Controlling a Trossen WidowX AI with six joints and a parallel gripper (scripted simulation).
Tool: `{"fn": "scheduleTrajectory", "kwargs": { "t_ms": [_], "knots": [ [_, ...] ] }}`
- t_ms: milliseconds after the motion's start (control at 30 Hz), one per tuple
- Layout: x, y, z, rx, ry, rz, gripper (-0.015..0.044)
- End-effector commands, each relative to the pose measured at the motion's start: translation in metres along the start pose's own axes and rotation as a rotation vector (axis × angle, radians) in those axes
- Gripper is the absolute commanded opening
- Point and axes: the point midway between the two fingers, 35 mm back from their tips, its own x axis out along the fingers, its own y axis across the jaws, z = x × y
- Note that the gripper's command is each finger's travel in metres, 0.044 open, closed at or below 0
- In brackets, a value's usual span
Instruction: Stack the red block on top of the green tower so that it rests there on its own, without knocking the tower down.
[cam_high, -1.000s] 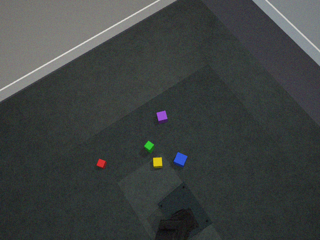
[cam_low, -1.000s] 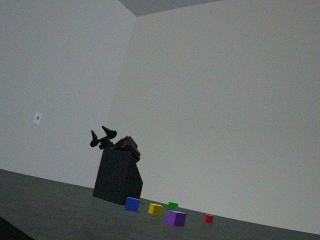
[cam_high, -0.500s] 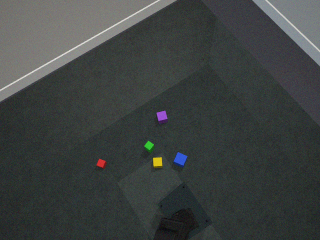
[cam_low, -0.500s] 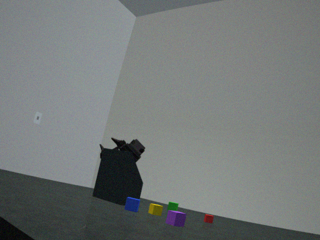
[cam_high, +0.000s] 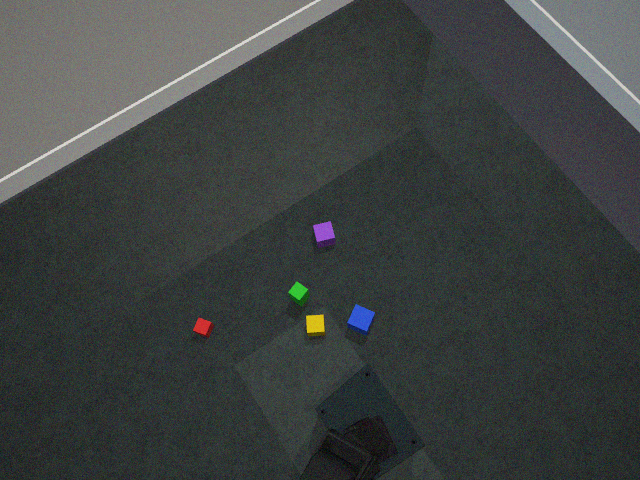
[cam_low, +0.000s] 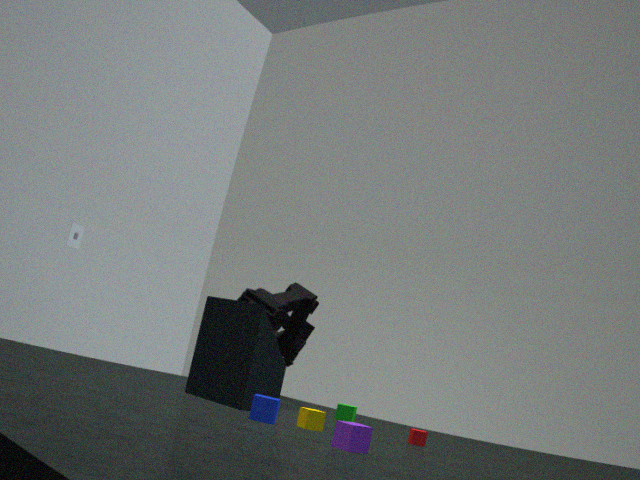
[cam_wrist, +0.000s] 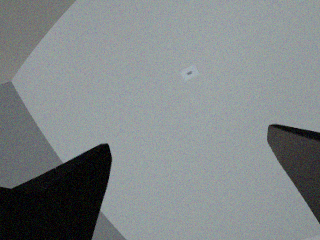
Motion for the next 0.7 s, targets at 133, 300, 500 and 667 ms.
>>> {"fn": "scheduleTrajectory", "kwargs": {
  "t_ms": [133, 300, 500, 667],
  "knots": [
    [-0.076, 0.007, 0.055, -0.186, -0.21, -0.11, 0.044],
    [-0.133, 0.014, 0.085, -0.303, -0.344, -0.208, 0.044],
    [-0.213, 0.023, 0.113, -0.417, -0.508, -0.351, 0.044],
    [-0.281, 0.034, 0.125, -0.504, -0.636, -0.487, 0.044]
  ]
}}
